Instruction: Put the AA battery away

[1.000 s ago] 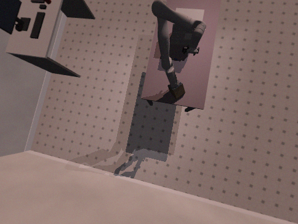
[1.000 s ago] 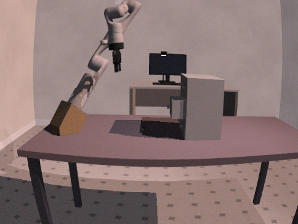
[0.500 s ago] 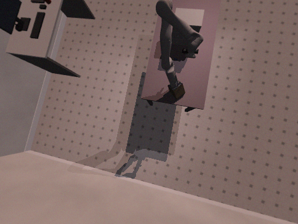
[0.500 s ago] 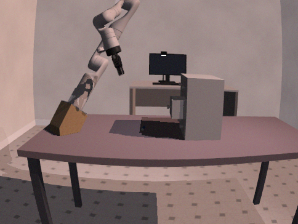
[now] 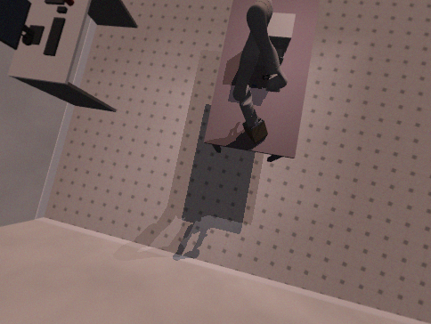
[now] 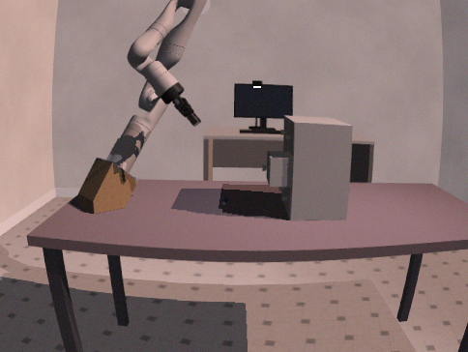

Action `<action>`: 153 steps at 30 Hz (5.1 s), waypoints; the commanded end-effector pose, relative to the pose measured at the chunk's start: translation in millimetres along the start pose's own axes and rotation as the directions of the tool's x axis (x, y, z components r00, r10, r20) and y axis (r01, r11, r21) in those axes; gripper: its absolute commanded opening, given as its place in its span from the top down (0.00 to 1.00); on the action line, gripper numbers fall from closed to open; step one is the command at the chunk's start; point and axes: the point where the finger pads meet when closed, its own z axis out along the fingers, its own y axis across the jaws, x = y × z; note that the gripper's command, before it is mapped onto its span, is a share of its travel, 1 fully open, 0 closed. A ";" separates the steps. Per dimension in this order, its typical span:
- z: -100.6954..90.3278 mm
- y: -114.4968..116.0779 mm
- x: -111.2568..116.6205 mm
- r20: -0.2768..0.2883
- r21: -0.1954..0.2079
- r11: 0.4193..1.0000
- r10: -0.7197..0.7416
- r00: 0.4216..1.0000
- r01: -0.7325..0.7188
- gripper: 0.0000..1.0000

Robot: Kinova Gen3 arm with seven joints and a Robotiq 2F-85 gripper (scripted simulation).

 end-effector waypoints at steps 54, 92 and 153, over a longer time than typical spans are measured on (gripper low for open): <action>62.8 3.0 10.3 0.639 -0.016 0.998 0.057 0.767 -0.061 0.00; 65.6 3.0 9.6 0.639 -0.016 0.998 0.057 0.767 -0.061 1.00; 117.2 3.2 -4.3 0.640 -0.016 0.998 0.057 0.766 -0.060 1.00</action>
